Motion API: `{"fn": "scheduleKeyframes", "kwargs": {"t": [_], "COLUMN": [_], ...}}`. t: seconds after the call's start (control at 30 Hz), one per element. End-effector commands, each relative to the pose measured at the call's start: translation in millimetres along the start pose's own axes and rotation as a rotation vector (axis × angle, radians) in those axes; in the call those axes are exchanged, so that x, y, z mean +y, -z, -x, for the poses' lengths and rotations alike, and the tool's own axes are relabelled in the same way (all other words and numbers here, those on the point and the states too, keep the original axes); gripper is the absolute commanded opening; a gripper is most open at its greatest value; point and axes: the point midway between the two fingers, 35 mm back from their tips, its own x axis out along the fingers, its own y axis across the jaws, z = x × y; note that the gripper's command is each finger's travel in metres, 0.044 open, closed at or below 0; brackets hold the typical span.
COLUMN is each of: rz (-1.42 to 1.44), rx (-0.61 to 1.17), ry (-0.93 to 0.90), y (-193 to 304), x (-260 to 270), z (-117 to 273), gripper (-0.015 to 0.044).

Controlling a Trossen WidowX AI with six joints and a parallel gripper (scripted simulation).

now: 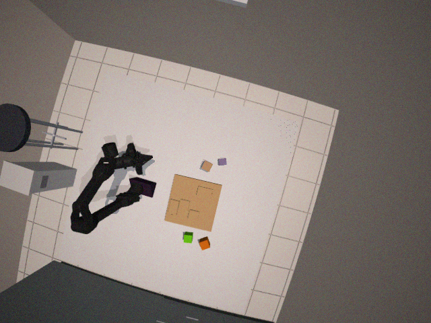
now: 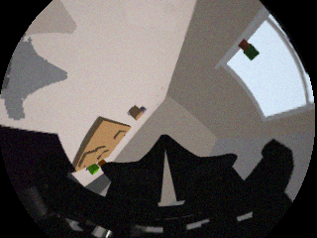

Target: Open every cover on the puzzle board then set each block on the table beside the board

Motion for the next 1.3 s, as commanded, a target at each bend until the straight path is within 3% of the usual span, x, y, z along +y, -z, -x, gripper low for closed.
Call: {"fn": "scheduleKeyframes", "kwargs": {"t": [0.0, 0.63, 1.27], "rz": [-0.131, -0.620, -1.095], "rx": [-0.011, -0.005, 0.144], "ry": [-0.079, -0.347, -0.644], "y": [11, 61, 115], "x": [-2, 8, 54], "z": [-12, -63, -111], "gripper": [0.0000, 0.0000, 0.0000]}}
